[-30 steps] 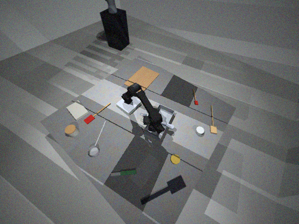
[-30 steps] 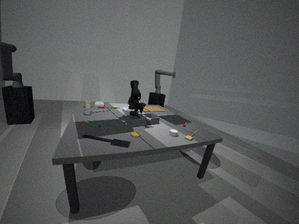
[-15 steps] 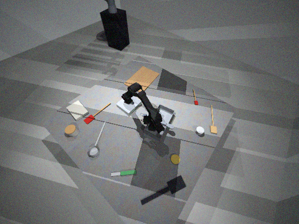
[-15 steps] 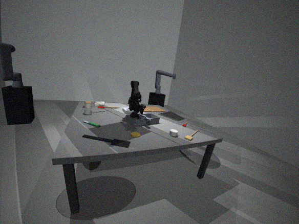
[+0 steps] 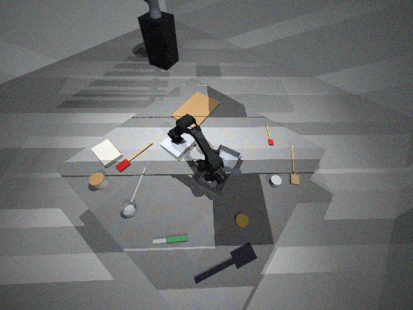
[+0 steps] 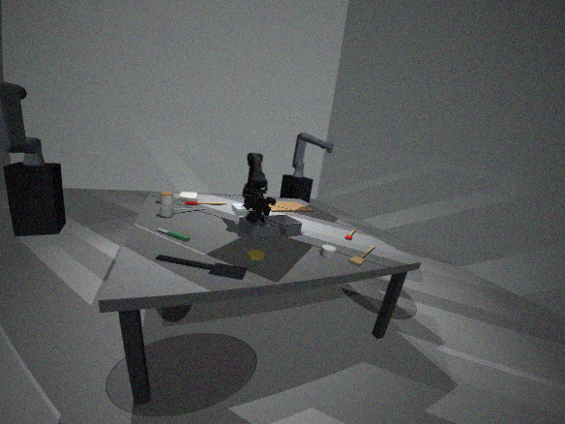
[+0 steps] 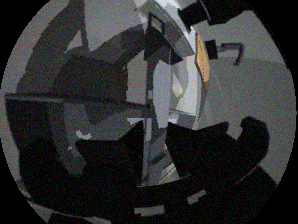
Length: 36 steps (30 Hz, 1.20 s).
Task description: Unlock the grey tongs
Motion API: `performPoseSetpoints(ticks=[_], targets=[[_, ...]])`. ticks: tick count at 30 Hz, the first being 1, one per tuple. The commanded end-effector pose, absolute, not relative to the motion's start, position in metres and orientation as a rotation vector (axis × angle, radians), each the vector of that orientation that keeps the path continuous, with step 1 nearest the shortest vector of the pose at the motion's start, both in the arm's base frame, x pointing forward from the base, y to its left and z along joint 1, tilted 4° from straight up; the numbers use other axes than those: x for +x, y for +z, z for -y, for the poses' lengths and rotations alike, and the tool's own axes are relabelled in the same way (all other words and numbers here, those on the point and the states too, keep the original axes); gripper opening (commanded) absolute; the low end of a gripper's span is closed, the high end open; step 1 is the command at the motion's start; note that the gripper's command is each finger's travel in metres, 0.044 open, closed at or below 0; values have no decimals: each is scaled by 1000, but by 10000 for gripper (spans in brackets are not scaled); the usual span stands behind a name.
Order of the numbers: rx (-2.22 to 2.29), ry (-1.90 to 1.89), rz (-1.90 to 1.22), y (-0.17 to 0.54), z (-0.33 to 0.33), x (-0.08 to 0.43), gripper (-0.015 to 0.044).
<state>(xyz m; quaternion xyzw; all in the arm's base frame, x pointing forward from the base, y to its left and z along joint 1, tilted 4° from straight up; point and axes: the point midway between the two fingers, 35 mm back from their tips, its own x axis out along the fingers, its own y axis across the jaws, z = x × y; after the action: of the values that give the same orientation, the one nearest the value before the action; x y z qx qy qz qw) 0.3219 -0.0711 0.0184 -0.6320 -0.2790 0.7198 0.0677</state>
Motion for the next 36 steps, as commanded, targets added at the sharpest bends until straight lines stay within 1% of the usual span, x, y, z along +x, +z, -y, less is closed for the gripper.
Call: performPoseSetpoints(ticks=[1, 7, 14, 15, 19, 21, 32, 36], targets=[[-1909, 2168, 840, 18, 72, 323, 88], [-1909, 2168, 840, 18, 72, 323, 48], [-1909, 2168, 840, 27, 72, 324, -136], [-1909, 2167, 839, 35, 72, 325, -150], [-1907, 2166, 838, 82, 70, 325, -150], [-1906, 2166, 838, 94, 69, 325, -150], [-1908, 2169, 832, 94, 69, 325, -150], [-1933, 2213, 757, 92, 68, 324, -150]])
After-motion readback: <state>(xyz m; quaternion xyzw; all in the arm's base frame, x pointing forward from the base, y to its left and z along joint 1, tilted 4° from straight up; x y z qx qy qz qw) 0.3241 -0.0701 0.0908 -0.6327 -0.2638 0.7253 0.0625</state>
